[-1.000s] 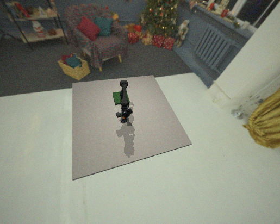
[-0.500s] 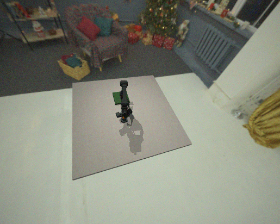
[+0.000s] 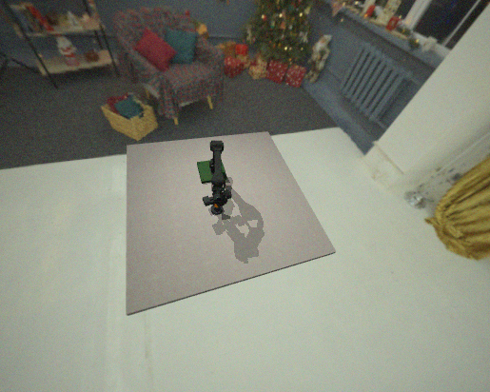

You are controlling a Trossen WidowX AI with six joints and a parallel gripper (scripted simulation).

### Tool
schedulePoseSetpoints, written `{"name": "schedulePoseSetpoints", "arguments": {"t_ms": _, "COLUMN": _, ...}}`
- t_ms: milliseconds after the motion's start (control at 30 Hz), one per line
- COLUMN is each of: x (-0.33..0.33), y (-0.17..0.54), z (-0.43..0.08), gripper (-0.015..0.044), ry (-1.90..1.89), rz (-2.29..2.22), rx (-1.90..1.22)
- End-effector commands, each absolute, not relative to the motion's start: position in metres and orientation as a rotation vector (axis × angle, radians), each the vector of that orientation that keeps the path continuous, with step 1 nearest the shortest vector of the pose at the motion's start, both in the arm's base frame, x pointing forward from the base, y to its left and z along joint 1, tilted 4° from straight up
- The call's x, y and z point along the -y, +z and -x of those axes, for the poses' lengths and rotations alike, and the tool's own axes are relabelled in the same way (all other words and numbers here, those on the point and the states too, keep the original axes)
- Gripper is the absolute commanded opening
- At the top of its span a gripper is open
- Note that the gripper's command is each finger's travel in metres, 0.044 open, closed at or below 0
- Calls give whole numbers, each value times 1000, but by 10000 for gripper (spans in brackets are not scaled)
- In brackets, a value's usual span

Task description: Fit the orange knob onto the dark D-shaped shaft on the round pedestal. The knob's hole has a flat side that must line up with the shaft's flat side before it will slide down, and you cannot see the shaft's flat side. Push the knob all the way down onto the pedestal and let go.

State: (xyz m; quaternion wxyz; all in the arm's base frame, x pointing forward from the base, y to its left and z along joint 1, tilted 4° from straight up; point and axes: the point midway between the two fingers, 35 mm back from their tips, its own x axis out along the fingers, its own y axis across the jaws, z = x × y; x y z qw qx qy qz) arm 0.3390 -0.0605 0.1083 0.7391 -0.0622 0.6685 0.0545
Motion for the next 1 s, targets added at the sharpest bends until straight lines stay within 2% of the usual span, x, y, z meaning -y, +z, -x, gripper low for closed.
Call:
{"name": "schedulePoseSetpoints", "arguments": {"t_ms": 0, "x": 58, "y": 112, "z": -338, "gripper": 0, "ry": 123, "rz": 135, "rx": -1465}}
{"name": "schedulePoseSetpoints", "arguments": {"t_ms": 333, "x": 59, "y": 113, "z": -340, "gripper": 0, "ry": 275, "rz": 303, "rx": -1450}}
{"name": "schedulePoseSetpoints", "arguments": {"t_ms": 967, "x": 59, "y": 108, "z": -339, "gripper": 0, "ry": 277, "rz": 305, "rx": -1450}}
